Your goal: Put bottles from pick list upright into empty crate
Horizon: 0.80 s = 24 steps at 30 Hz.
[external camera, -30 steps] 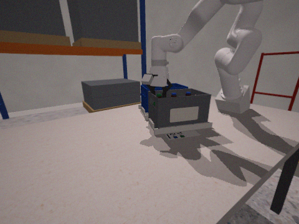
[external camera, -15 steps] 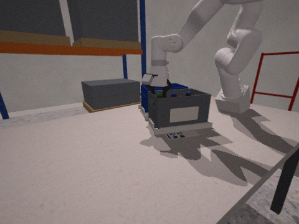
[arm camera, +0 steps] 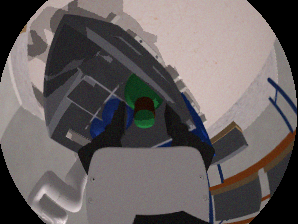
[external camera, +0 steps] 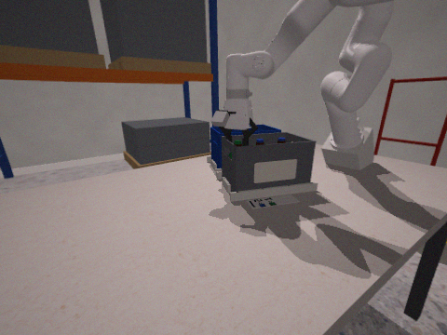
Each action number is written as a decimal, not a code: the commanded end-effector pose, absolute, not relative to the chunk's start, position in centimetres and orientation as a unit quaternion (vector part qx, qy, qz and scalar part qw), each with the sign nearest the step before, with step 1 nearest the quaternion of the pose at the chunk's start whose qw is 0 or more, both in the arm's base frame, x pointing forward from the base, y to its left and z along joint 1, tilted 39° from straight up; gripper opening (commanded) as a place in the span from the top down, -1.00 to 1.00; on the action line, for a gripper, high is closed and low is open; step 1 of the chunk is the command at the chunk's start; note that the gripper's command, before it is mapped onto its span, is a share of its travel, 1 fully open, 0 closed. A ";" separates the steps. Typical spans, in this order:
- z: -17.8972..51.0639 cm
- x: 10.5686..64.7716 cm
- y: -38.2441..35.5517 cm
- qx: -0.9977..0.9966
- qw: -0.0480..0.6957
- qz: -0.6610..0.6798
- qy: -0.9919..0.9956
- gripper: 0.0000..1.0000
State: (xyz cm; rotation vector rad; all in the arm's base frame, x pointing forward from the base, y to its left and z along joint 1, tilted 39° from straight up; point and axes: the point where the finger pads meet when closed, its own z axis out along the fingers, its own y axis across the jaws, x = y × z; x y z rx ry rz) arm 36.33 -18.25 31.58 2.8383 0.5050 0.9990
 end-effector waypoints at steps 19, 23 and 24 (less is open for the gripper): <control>32.4 35.9 -18.3 0.929 0.047 0.328 0.165 -0.29; 33.0 35.4 -18.3 0.929 0.047 0.328 0.165 -0.29; 33.0 35.4 -18.3 0.929 0.047 0.328 0.165 -0.29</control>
